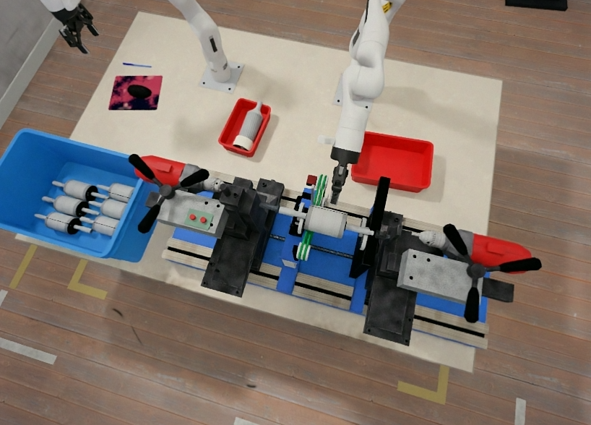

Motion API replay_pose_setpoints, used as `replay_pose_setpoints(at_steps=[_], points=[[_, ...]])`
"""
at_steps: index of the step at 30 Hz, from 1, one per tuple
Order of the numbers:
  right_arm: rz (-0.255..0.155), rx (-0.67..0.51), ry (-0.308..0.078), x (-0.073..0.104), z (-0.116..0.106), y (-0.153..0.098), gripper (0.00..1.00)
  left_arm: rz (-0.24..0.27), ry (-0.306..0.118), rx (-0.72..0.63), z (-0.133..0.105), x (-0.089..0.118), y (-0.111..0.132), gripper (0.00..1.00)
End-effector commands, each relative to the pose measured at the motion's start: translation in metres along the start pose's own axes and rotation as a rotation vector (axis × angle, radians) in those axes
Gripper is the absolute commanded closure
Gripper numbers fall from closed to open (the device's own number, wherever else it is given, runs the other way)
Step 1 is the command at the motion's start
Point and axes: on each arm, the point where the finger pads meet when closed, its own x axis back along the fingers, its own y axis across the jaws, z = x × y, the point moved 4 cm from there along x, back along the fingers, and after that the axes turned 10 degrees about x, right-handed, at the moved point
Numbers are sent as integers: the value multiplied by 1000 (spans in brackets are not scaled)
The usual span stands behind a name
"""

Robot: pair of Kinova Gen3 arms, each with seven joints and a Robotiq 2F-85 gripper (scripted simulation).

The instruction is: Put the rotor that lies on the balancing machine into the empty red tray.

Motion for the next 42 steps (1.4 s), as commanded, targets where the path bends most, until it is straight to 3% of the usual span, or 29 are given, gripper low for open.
replay_pose_setpoints(at_steps=[1, 23, 42], points=[[-1, 0, -2, 1, 0, 0, 2, 3, 0, 0, 0, 1, -1, 2], [-1, 0, -2, 1, 0, 0, 2, 3, 0, 0, 0, 0, -2, 2], [-1, 0, -2, 1, 0, 0, 2, 3, 0, 0, 0, -20, -1, 2]])
